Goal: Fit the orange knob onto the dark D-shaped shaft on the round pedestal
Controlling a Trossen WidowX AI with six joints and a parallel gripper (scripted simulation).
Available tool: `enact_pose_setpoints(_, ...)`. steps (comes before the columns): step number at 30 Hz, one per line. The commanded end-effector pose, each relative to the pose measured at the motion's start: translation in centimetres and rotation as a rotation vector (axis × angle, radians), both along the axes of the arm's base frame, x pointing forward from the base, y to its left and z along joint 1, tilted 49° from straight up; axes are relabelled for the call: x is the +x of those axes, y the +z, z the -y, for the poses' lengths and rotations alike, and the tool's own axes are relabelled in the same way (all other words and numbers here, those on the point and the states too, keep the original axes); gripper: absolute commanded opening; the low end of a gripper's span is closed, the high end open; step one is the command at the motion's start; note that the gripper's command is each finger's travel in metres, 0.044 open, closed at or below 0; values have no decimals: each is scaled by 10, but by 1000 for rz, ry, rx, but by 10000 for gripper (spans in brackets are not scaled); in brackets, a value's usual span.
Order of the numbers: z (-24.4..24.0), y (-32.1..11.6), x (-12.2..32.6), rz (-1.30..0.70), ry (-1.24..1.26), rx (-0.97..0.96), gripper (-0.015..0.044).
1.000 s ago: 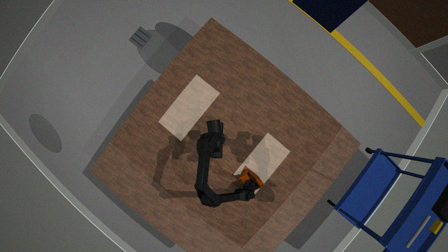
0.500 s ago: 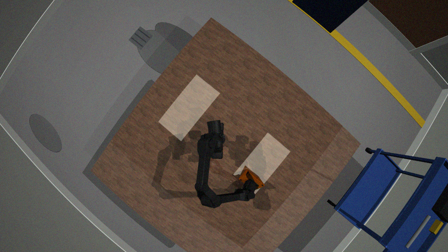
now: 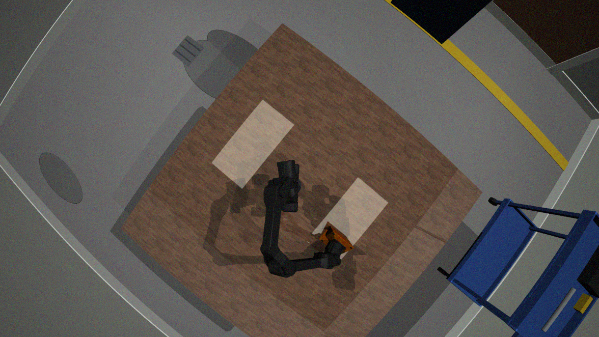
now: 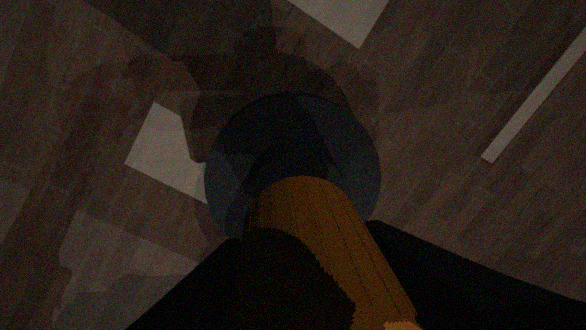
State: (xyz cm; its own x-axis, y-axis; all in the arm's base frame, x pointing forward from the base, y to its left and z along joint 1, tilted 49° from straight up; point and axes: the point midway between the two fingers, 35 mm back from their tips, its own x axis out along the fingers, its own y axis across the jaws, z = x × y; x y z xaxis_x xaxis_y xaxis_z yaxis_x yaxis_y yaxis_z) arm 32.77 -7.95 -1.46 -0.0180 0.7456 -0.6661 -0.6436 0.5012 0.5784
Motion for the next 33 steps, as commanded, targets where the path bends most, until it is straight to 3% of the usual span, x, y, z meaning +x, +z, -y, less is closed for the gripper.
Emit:
enact_pose_setpoints(1,3,2,3,15,6,-4,0)
enact_pose_setpoints(8,4,3,5,164,140,-1,0)
enact_pose_setpoints(33,-1,1,-1,164,140,0,0)
